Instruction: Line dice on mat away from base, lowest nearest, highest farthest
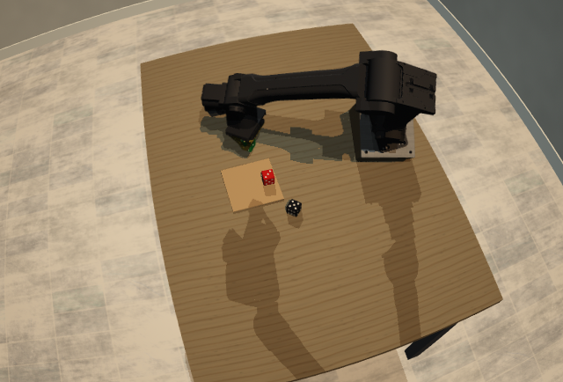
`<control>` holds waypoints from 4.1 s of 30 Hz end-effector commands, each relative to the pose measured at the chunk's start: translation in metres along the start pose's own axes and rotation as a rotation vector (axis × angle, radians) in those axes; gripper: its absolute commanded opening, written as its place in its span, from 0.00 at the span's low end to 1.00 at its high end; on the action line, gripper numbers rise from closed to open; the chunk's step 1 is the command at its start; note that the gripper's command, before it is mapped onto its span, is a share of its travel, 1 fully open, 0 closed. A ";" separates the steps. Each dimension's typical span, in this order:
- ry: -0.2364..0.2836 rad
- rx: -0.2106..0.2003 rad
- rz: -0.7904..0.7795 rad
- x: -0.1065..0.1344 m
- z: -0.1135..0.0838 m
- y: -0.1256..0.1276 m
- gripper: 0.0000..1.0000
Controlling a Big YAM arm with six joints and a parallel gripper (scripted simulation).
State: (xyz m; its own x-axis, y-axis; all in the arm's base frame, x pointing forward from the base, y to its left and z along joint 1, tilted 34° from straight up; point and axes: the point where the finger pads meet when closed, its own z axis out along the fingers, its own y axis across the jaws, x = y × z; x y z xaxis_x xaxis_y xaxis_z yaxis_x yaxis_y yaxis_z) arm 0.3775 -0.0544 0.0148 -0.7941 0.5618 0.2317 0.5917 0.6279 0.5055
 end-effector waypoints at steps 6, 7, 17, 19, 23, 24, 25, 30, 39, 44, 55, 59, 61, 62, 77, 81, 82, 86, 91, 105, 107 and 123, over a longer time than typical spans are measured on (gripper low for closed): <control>-0.010 -0.005 -0.264 0.010 -0.007 0.021 0.26; -0.021 -0.007 -0.371 0.011 -0.008 0.029 0.26; -0.015 -0.008 -0.652 0.025 -0.008 0.049 0.26; -0.013 -0.008 -0.702 0.028 -0.009 0.053 0.26; -0.024 -0.009 -0.679 0.022 -0.013 0.043 0.26; -0.021 -0.009 -0.677 0.022 -0.012 0.043 0.26; -0.020 -0.009 -0.678 0.022 -0.012 0.043 0.26; -0.019 -0.008 -0.689 0.023 -0.010 0.047 0.26; -0.009 -0.008 -0.686 0.024 0.001 0.048 0.26; -0.003 -0.008 -0.682 0.025 0.014 0.048 0.26; -0.002 -0.007 -0.681 0.026 0.059 0.048 0.26; -0.001 -0.006 -0.681 0.026 0.073 0.047 0.26; -0.001 -0.005 -0.681 0.026 0.081 0.047 0.26; -0.001 -0.005 -0.681 0.026 0.084 0.047 0.26; -0.005 -0.004 -0.667 0.022 0.092 0.045 0.26; -0.005 -0.004 -0.668 0.022 0.092 0.045 0.26; -0.005 -0.004 -0.668 0.022 0.092 0.045 0.26; -0.005 -0.004 -0.668 0.022 0.092 0.045 0.26; -0.005 -0.004 -0.668 0.022 0.092 0.045 0.26; -0.005 -0.004 -0.668 0.022 0.092 0.045 0.26; -0.005 -0.004 -0.668 0.022 0.092 0.045 0.26; -0.008 -0.005 -0.673 0.026 0.091 0.047 0.26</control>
State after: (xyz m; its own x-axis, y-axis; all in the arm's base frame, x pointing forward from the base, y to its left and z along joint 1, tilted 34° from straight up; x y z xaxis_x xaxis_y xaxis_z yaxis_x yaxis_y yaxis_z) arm 0.3982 0.0388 -0.0319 -0.9886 0.0450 -0.1437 -0.0408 0.8385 0.5433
